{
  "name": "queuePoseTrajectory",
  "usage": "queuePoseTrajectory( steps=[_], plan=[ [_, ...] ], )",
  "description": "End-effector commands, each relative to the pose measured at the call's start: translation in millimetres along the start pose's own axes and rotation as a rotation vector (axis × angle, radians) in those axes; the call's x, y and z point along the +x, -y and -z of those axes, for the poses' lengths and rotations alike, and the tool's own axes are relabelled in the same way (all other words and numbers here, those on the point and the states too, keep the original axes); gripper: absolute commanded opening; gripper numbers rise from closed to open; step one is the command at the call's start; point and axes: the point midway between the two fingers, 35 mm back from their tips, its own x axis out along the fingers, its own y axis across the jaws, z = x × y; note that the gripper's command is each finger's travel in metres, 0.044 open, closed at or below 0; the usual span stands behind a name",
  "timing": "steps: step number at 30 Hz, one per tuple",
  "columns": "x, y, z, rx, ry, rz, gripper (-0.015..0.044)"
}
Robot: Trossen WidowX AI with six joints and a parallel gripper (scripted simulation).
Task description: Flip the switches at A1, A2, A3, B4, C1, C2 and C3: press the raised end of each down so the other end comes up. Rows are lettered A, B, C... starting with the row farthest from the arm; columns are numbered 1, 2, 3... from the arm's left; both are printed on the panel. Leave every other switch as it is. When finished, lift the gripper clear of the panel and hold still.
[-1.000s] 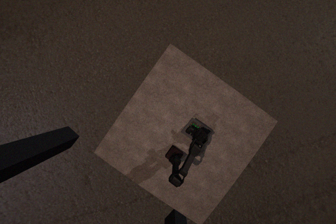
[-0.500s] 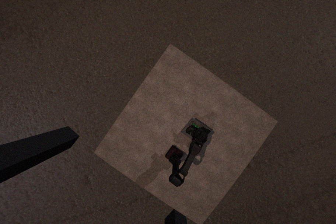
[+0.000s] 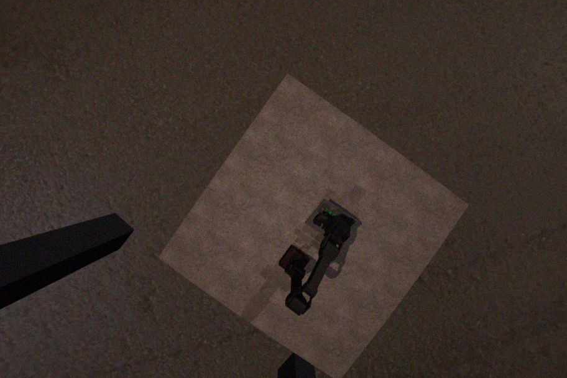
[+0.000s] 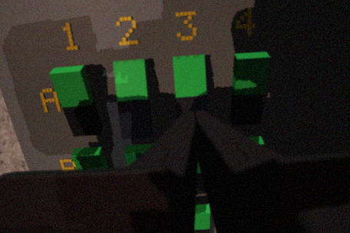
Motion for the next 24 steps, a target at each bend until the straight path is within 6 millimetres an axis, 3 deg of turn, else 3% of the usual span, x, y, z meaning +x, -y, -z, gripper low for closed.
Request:
queuePoseTrajectory(
  steps=[1, 24],
  plan=[
    [0.8, -0.4, -0.2, -0.001, 0.001, -0.003, 0.0],
    [3.8, -0.5, -0.1, -0.001, 0.001, -0.003, 0.0]
  ],
)
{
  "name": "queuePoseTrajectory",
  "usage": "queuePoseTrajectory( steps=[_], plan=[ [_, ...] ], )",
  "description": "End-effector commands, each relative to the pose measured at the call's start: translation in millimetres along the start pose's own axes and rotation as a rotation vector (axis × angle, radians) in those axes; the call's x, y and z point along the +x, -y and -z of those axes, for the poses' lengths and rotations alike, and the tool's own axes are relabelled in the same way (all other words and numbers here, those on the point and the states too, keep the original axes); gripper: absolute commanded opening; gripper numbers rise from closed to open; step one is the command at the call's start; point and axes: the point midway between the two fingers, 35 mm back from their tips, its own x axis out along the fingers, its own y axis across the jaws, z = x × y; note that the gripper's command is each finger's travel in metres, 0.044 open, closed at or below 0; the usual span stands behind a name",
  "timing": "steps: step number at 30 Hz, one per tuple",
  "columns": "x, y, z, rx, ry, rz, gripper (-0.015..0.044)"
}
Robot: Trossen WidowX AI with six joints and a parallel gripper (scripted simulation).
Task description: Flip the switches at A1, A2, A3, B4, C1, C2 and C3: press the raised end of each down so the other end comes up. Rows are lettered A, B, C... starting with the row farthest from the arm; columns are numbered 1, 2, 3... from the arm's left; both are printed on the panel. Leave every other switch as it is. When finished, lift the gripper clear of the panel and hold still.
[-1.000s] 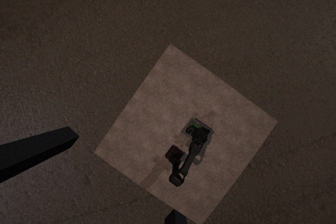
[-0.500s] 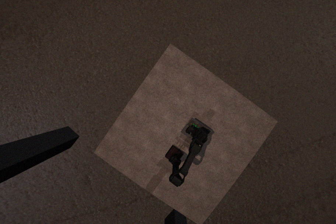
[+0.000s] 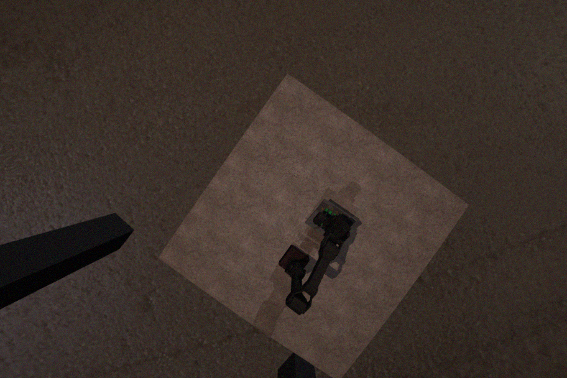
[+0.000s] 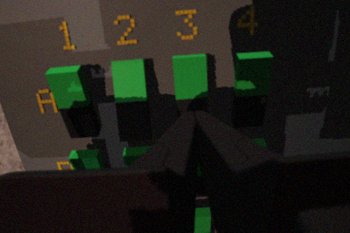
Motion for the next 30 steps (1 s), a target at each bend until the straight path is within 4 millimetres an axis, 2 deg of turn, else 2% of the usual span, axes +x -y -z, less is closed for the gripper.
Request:
queuePoseTrajectory(
  steps=[1, 11, 12, 14, 16, 23, 27, 30],
  plan=[
    [0.7, -0.4, -0.8, -0.001, 0.004, -0.002, 0.0],
    [-2.1, 0.0, -1.1, 0.0, 0.001, 0.0, 0.0],
    [-12.4, 0.0, -2.5, -0.001, -0.003, 0.0, 0.0],
    [-48.1, -0.1, -4.0, -0.001, -0.018, -0.002, 0.0],
    [-63.0, -0.3, -3.2, -0.001, -0.024, -0.002, 0.0],
    [-63.0, 1.3, -2.1, -0.001, -0.024, -0.002, 0.0],
    [-63.2, 24.1, 17.1, -0.001, -0.025, 0.0, 0.0],
    [-60.4, 25.5, 18.2, -0.002, -0.027, 0.0, 0.0]
  ],
)
